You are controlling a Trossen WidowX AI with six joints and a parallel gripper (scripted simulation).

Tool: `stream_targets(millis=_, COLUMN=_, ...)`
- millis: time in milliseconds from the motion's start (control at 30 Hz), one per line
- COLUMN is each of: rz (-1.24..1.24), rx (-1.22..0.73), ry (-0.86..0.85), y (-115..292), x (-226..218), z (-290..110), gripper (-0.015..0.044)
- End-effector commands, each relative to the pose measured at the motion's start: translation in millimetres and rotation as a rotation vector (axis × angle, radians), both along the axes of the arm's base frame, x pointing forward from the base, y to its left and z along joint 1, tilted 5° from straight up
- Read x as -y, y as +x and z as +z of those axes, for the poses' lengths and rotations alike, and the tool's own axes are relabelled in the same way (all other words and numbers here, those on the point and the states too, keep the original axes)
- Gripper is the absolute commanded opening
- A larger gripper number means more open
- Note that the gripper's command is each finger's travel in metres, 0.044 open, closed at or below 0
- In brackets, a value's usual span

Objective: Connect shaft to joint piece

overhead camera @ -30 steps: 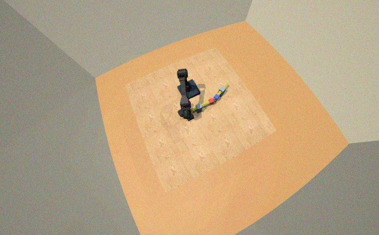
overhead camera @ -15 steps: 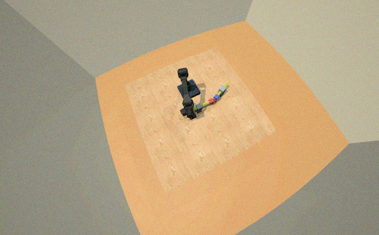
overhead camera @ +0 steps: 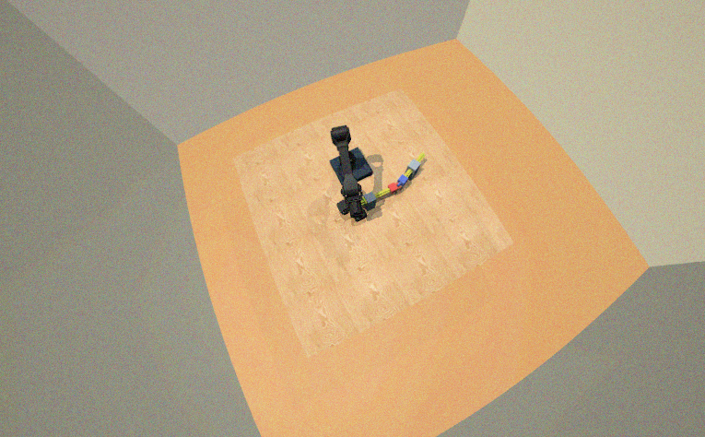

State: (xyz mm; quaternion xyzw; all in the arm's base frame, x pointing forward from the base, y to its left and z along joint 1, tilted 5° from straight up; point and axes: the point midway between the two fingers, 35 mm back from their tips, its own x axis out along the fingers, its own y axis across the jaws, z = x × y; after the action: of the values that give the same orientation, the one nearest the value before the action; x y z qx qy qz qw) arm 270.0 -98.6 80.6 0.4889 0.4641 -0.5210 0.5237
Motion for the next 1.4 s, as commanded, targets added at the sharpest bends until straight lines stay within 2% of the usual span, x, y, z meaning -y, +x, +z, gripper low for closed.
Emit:
stream_targets(millis=0, rz=0.002, rx=-0.001, ry=0.001, y=0.1, x=-0.1, z=-0.1, gripper=0.0000)
stream_targets(millis=33, rz=0.002, rx=-0.001, ry=0.001, y=0.1, x=-0.1, z=-0.1, gripper=0.0000)
stream_targets(millis=133, rz=0.002, rx=-0.001, ry=0.001, y=0.1, x=-0.1, z=-0.1, gripper=0.0067)
stream_targets(millis=300, rz=0.002, rx=-0.001, ry=0.001, y=0.1, x=-0.1, z=-0.1, gripper=0.0067)
stream_targets(millis=767, rz=0.002, rx=-0.001, ry=0.001, y=0.1, x=-0.1, z=-0.1, gripper=0.0434)
stream_targets(millis=1100, rz=0.002, rx=-0.001, ry=0.001, y=0.1, x=-0.1, z=-0.1, gripper=0.0440)
stream_targets(millis=1233, rz=0.002, rx=0.002, ry=0.002, y=-0.7, x=-2.0, z=26.8, gripper=0.0440)
stream_targets(millis=1367, rz=0.003, rx=0.002, ry=0.002, y=-0.9, x=-2.4, z=31.6, gripper=0.0440)
